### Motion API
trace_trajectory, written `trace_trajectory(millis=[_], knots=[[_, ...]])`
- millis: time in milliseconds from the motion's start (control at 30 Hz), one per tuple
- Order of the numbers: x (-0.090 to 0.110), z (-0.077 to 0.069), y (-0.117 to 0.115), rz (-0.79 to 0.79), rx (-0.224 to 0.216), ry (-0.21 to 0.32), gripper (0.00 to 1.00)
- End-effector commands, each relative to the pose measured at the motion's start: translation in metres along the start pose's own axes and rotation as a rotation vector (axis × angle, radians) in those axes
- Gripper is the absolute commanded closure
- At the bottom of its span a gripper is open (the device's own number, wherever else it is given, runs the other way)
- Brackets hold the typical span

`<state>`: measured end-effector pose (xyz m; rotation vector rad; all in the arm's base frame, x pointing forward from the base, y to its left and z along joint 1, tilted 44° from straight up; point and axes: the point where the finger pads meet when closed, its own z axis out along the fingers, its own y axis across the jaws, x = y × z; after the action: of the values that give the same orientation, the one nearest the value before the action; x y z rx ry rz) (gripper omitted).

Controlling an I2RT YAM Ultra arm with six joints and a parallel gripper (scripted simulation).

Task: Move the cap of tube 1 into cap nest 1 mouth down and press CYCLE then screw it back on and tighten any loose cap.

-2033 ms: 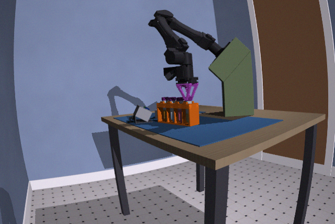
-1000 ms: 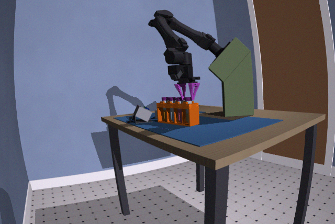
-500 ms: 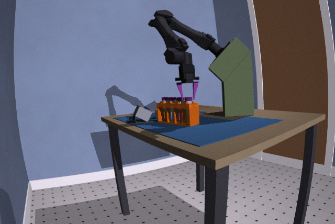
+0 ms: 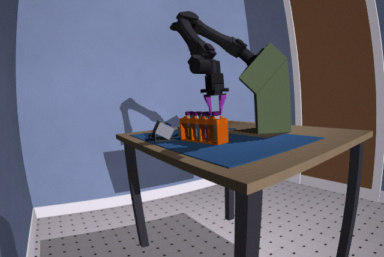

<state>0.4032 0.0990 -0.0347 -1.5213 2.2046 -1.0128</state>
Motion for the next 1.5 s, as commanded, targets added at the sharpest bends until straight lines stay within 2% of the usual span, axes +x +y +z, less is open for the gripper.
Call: trace_trajectory(millis=[0, 100, 567, 633, 1133, 1200, 1367, 1467], knots=[[-0.0018, -0.0023, -0.0017, -0.003, 0.006, -0.006, 1.00], [-0.0018, -0.0023, -0.0017, -0.003, 0.006, -0.006, 1.00], [-0.0017, -0.0017, -0.0017, 0.697, 0.004, -0.008, 1.00], [-0.0017, -0.0017, -0.0017, 0.697, 0.004, -0.008, 1.00], [-0.0017, -0.0012, -0.0017, 1.447, 0.001, -0.009, 1.00], [-0.0017, -0.0012, -0.0017, 1.447, 0.001, -0.009, 1.00], [-0.0017, -0.0010, -0.0017, 1.697, 0.000, -0.009, 1.00], [-0.0016, -0.0009, -0.0017, 1.725, 0.000, -0.010, 1.00]])
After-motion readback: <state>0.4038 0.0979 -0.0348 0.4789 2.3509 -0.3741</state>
